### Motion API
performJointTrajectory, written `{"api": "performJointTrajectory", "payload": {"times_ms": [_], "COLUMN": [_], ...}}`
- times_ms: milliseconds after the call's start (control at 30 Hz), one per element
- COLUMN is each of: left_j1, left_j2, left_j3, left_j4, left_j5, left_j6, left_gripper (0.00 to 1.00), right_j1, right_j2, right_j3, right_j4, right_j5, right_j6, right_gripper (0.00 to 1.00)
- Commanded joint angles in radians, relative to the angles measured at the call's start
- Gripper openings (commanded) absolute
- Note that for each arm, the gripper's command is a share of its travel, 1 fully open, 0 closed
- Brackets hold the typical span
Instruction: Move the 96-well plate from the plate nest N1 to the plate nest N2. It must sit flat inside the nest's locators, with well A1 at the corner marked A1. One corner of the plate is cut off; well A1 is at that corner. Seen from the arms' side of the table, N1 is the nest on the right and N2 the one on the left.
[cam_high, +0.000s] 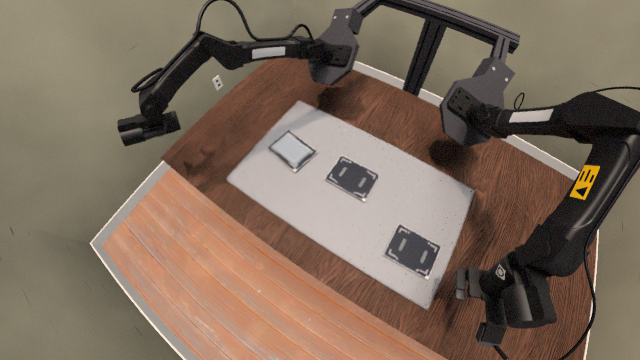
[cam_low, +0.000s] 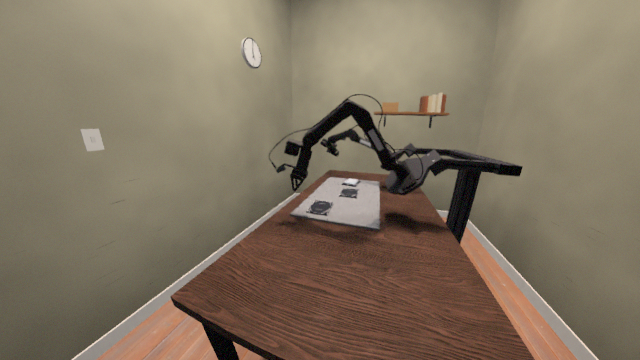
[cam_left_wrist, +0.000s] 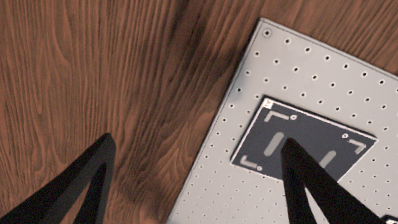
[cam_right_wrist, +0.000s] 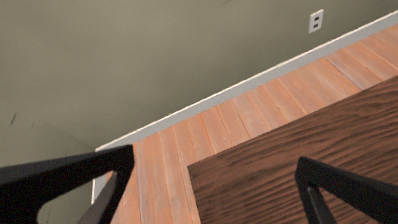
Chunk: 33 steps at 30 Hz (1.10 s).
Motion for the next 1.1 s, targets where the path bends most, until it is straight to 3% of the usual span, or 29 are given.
{"api": "performJointTrajectory", "payload": {"times_ms": [0, 567, 700, 833, 1033, 1067], "left_j1": [-0.005, -0.001, -0.032, -0.155, -0.462, -0.462], "left_j2": [-0.01, -0.006, 0.007, 0.017, 0.055, 0.055], "left_j3": [0.008, 0.003, -0.02, -0.089, -0.273, -0.273], "left_j4": [0.001, 0.002, 0.079, 0.213, 0.444, 0.444], "left_j5": [-0.002, 0.0, -0.029, -0.073, -0.145, -0.145], "left_j6": [-0.001, 0.0, 0.03, 0.076, 0.16, 0.16], "left_gripper": [1.0, 1.0, 1.0, 1.0, 1.0, 1.0], "right_j1": [0.001, 0.001, 0.005, 0.015, 0.034, 0.034], "right_j2": [-0.008, -0.01, -0.021, -0.053, -0.175, -0.175], "right_j3": [0.006, 0.004, -0.011, -0.073, -0.241, -0.241], "right_j4": [-0.012, 0.002, 0.053, 0.127, 0.277, 0.277], "right_j5": [0.012, 0.001, -0.002, -0.009, -0.014, -0.014], "right_j6": [-0.002, 0.0, -0.025, -0.062, -0.154, -0.154], "right_gripper": [1.0, 1.0, 1.0, 1.0, 1.0, 1.0]}}
